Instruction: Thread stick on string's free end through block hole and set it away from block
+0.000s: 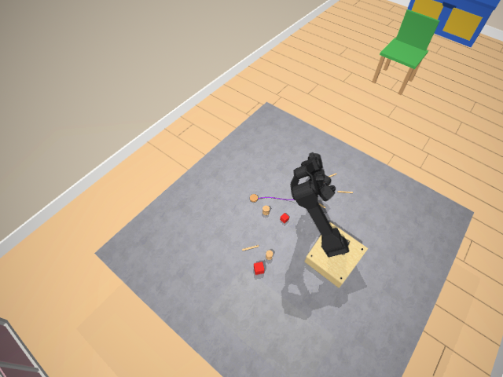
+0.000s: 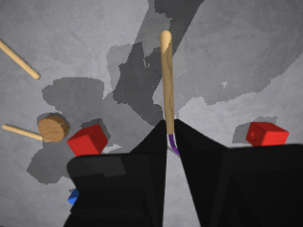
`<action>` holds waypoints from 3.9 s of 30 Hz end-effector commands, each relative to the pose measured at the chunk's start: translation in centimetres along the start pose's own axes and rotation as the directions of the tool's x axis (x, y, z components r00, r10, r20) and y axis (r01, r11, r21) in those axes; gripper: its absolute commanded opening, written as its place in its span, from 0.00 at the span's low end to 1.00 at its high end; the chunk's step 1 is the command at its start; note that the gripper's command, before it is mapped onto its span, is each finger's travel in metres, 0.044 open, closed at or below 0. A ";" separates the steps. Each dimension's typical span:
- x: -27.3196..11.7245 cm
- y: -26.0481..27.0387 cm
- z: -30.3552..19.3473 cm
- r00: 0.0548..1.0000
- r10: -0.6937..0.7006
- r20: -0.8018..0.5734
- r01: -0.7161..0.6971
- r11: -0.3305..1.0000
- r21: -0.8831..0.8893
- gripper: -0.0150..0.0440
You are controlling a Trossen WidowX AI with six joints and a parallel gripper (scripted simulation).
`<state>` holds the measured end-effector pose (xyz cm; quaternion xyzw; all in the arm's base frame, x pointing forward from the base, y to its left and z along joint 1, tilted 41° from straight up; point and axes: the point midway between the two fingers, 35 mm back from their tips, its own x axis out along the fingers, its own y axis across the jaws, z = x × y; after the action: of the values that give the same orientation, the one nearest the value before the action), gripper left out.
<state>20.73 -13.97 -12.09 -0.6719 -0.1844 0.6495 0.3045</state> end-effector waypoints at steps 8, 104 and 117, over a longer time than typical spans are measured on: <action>-1.1 -0.1 -1.1 0.999 0.006 0.034 -0.006 1.000 -0.002 0.25; -7.4 -1.0 -6.0 0.967 -0.217 0.138 0.044 0.669 0.742 0.25; -7.4 -0.9 -6.0 0.967 -0.220 0.133 0.113 0.828 0.549 0.25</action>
<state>26.03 -18.87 -6.12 -0.4489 -0.0481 0.7127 0.5368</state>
